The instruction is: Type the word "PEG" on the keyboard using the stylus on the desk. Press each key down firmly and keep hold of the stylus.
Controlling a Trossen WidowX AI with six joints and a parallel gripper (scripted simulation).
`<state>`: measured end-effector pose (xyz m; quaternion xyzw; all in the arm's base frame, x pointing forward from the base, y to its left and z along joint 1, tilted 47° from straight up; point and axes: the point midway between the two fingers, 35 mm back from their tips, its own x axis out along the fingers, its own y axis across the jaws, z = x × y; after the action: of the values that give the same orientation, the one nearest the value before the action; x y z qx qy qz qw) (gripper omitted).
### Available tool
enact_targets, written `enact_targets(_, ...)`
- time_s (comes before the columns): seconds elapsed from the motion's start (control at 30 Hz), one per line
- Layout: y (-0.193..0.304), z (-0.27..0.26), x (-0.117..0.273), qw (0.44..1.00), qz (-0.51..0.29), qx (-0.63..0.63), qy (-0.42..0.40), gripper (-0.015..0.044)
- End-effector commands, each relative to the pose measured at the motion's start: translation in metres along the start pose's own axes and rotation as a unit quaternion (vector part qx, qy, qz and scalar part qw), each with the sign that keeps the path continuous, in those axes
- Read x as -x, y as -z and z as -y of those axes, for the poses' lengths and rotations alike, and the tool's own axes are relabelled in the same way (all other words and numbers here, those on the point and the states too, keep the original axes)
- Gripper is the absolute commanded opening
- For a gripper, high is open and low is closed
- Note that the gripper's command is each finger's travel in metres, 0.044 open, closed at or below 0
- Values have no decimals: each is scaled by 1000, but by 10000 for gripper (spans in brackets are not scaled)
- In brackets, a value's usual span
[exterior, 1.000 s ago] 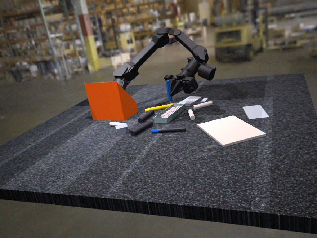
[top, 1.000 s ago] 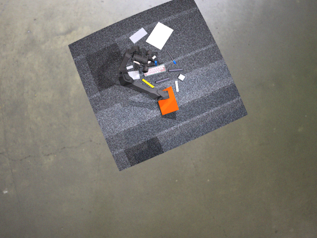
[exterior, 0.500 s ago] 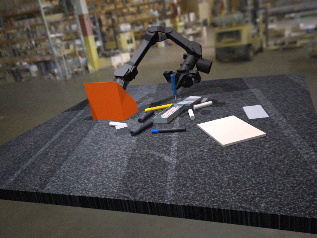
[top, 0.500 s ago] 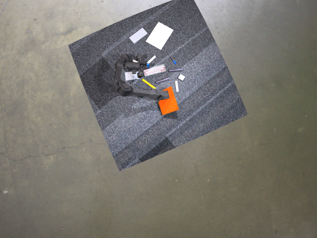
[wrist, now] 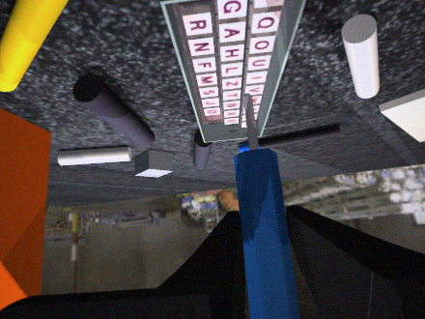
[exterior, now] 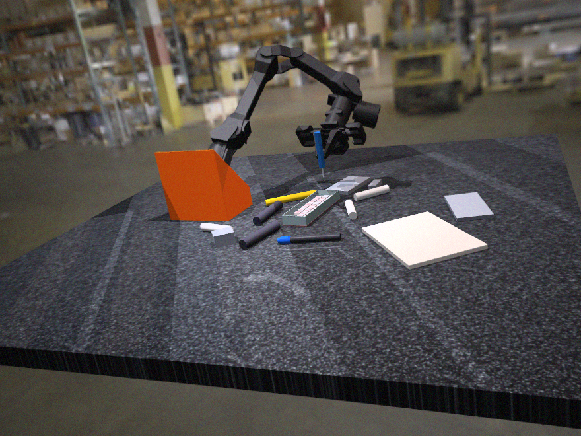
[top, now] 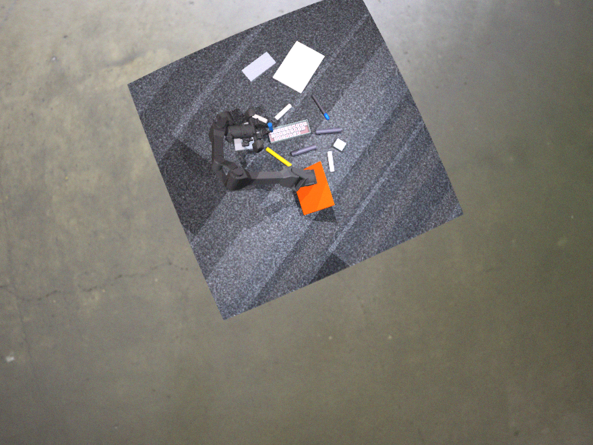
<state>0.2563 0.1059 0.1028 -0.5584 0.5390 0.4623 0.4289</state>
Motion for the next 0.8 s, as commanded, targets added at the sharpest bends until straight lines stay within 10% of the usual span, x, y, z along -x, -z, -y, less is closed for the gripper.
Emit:
enact_targets(0.0, 1, -1, -1, 1000, -3, 4, 0, 0)
enact_targets(0.77, -29, -2, -18, 1000, -3, 4, 0, 0)
